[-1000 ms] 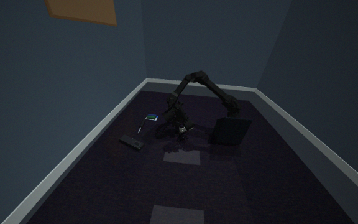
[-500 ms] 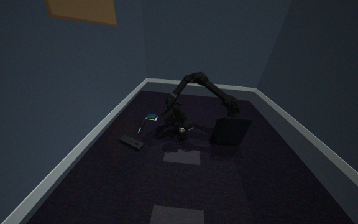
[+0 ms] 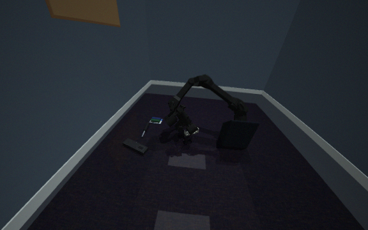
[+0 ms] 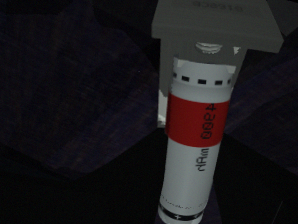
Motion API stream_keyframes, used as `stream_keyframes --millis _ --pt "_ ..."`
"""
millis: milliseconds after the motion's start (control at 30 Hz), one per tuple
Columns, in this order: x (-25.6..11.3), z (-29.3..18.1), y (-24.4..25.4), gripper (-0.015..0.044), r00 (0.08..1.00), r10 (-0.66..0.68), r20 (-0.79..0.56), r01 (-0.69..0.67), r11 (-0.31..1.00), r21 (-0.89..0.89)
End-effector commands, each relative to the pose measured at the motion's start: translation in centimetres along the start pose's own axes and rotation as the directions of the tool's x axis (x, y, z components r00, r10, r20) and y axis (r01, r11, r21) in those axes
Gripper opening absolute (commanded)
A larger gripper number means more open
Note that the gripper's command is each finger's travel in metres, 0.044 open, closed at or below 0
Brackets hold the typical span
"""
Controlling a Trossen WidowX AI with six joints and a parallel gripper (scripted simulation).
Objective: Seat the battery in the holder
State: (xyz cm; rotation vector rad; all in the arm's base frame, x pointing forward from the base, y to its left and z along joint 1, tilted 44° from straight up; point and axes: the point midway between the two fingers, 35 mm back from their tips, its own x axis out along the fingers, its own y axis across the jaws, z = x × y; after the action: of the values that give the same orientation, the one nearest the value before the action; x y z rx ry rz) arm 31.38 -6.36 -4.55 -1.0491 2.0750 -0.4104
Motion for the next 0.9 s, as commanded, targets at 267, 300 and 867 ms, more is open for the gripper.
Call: stream_keyframes --millis 267,300,867 --pt "-0.52 0.87 -0.02 0.0066 1.0 0.014 0.01 -0.014 1.0 0.012" --pt "-0.52 0.87 -0.02 0.0066 1.0 0.014 0.01 -0.014 1.0 0.012" --pt "-0.12 0.86 0.15 0.0066 0.996 0.039 0.077 -0.039 0.999 0.006"
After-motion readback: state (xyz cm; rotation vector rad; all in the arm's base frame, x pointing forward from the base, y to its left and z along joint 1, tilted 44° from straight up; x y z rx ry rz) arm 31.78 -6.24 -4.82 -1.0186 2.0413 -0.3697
